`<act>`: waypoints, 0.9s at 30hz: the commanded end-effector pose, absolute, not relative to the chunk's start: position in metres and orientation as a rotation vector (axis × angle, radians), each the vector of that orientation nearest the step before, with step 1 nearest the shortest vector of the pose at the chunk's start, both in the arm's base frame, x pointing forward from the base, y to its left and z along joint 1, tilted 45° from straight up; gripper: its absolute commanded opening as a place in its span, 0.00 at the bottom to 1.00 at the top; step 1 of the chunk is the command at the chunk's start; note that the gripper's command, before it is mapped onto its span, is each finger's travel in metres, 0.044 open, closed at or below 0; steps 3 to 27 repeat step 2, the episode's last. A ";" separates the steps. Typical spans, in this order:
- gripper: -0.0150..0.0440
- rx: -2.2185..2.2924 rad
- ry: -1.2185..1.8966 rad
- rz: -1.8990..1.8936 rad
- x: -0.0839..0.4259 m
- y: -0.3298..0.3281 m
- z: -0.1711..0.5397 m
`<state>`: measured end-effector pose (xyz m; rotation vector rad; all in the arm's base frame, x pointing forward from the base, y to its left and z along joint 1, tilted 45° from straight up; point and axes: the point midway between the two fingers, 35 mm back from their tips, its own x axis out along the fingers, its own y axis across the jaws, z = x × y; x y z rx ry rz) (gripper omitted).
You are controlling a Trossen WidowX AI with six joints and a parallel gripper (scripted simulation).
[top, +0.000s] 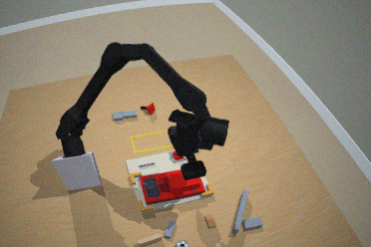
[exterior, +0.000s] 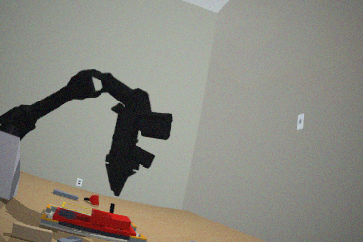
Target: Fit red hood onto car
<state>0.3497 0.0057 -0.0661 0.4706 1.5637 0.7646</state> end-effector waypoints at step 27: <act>1.00 0.466 1.566 0.766 0.349 0.005 -0.066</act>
